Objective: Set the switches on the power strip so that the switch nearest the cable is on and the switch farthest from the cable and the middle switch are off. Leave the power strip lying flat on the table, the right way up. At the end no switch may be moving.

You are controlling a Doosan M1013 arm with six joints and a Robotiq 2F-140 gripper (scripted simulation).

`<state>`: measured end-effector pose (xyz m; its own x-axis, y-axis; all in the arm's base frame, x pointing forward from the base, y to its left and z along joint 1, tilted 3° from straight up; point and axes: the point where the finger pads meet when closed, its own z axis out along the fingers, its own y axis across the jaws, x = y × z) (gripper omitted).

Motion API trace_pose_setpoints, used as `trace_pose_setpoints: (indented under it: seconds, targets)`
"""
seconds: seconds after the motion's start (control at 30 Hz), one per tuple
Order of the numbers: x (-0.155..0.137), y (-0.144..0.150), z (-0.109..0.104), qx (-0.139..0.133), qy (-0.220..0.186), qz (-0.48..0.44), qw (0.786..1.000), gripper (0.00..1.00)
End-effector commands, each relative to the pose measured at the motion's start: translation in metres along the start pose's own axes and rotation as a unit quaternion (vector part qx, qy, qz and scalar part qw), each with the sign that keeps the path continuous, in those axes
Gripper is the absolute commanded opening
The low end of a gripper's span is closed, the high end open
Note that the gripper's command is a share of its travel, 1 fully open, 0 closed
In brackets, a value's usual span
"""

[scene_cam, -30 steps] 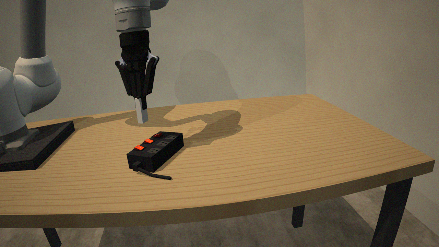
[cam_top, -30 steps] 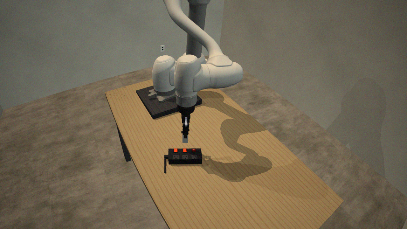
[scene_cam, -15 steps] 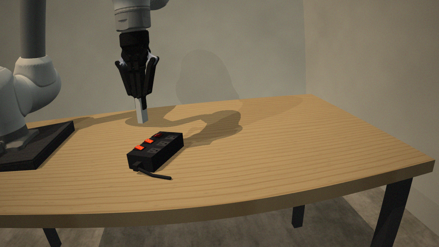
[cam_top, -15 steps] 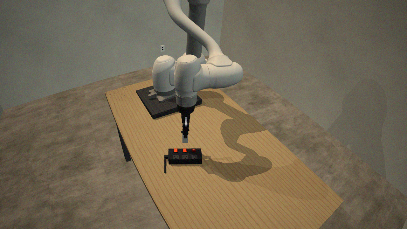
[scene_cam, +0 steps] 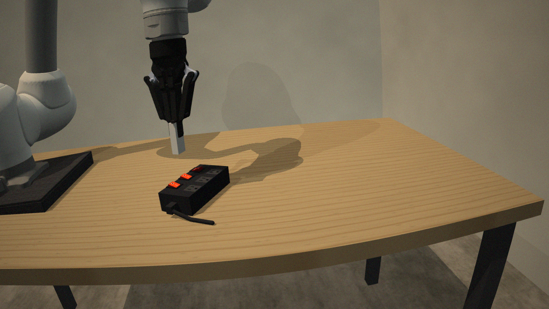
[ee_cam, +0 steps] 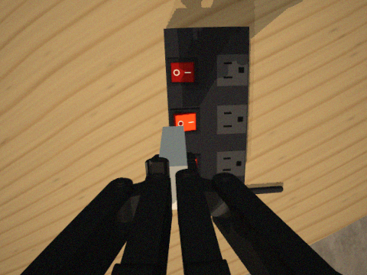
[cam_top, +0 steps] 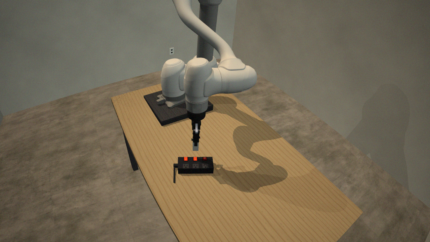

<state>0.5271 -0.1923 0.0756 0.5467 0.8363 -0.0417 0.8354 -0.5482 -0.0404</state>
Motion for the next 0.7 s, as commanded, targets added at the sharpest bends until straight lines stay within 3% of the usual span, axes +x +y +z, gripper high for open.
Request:
trace_pose_setpoints:
  seconds: [0.0, 0.67]
  targets:
    - [0.0000, 0.0000, -0.0001, 0.000, 0.000, 0.000, 1.000, 0.00]
    - [-0.0002, 0.0004, 0.0084, 0.000, 0.000, 0.000, 1.000, 0.00]
